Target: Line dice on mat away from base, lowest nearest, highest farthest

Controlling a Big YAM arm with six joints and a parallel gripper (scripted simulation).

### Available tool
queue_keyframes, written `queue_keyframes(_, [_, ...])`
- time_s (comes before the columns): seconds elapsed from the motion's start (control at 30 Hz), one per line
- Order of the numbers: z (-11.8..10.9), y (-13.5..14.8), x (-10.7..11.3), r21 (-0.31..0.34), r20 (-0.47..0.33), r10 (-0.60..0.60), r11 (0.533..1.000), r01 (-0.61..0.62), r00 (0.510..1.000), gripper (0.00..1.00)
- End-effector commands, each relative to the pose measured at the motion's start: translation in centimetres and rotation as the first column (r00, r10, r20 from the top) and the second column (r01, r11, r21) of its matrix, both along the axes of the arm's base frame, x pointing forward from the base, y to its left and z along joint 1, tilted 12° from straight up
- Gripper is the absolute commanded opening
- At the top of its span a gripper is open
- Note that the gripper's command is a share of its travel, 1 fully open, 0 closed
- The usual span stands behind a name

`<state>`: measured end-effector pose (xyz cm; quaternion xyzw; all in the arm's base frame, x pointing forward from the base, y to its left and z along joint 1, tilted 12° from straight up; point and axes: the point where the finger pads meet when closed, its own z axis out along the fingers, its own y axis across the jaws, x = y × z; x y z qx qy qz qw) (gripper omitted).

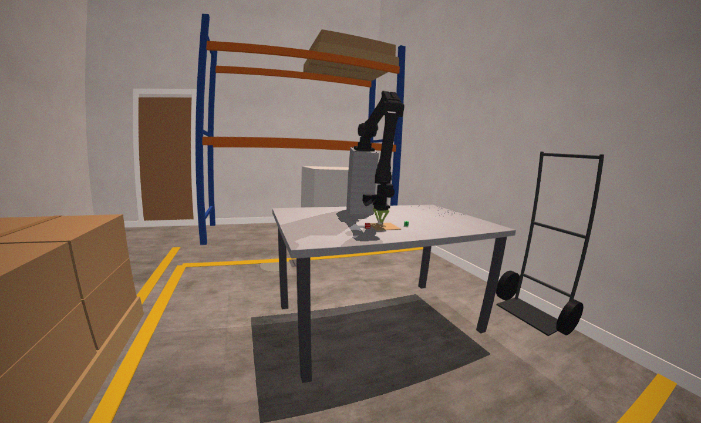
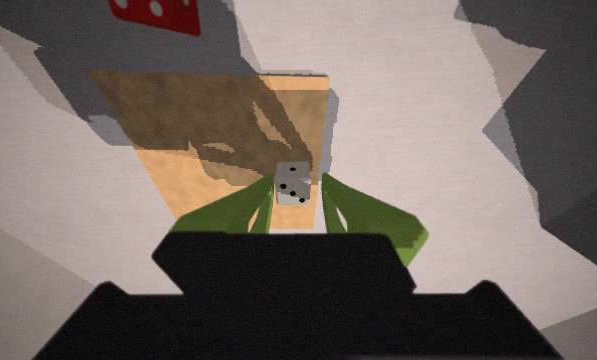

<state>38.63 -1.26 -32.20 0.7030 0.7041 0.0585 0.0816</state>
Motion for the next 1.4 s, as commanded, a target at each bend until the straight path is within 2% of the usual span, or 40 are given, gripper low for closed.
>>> queue_keyframes(0.0, [2.1,0.1,-0.3,0.000,0.001,0.004,1.000,-0.004,1.000,0.39])
queue_keyframes(0.27, [6.3,0.5,-1.1,0.002,0.004,0.001,1.000,-0.001,1.000,0.39])
queue_keyframes(0.33, [6.3,0.5,-1.1,0.002,0.004,0.001,1.000,-0.001,1.000,0.39])
queue_keyframes(0.5, [8.2,0.4,-1.5,0.001,0.005,-0.002,1.000,0.002,1.000,0.39])
queue_keyframes(0.63, [8.8,0.5,-1.6,0.001,0.006,0.001,1.000,-0.001,1.000,0.39])
queue_keyframes(0.73, [7.7,0.5,-2.1,0.001,-0.012,0.001,1.000,-0.001,1.000,0.39])
queue_keyframes(0.77, [7.8,0.5,-2.0,0.001,-0.010,0.001,1.000,-0.001,1.000,1.00])
queue_keyframes(1.37, [7.8,0.5,-1.9,0.001,-0.009,0.001,1.000,-0.001,1.000,1.00])
